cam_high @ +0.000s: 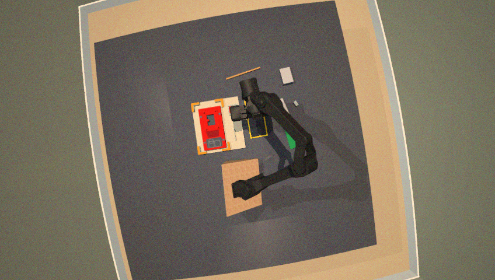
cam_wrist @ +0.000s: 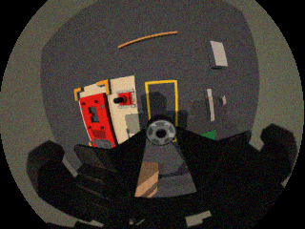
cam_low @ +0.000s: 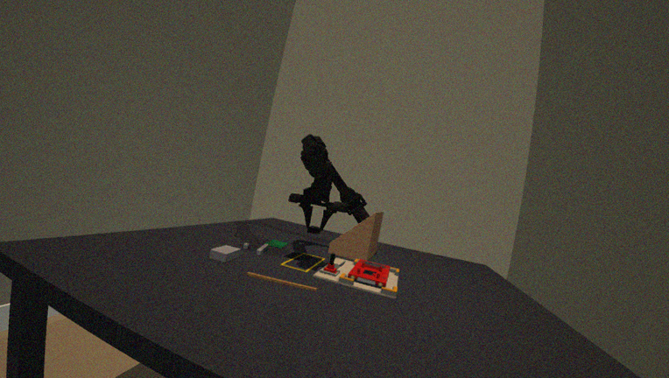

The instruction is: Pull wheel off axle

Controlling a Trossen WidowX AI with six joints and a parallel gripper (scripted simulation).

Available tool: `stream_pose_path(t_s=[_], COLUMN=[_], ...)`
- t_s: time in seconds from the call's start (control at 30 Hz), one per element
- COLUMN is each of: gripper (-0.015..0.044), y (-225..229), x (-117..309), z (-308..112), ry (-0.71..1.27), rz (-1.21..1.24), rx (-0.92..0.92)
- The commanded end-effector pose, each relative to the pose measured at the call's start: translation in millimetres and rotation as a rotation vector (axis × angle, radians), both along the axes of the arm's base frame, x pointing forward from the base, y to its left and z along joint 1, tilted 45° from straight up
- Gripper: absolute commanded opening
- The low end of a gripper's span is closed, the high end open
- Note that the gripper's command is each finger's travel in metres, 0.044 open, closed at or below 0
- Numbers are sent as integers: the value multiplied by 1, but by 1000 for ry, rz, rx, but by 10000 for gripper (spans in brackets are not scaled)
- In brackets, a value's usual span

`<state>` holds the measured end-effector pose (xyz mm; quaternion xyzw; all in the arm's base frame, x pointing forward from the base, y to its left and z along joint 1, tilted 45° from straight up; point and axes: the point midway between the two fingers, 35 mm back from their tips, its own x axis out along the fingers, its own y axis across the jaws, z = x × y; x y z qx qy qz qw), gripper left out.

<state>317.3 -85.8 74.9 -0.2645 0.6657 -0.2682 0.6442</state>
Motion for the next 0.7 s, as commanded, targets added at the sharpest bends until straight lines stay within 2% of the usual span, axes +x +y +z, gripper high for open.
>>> stream_pose_path(t_s=[0.0, 0.47, 0.67], gripper=[0, 0, 0], y=[-10, -27, -46], x=[-11, -13, -12], z=[9, -6, -26], ry=[8, 8, 8], rz=[-2, -2, -3], rx=[-7, -8, -5])
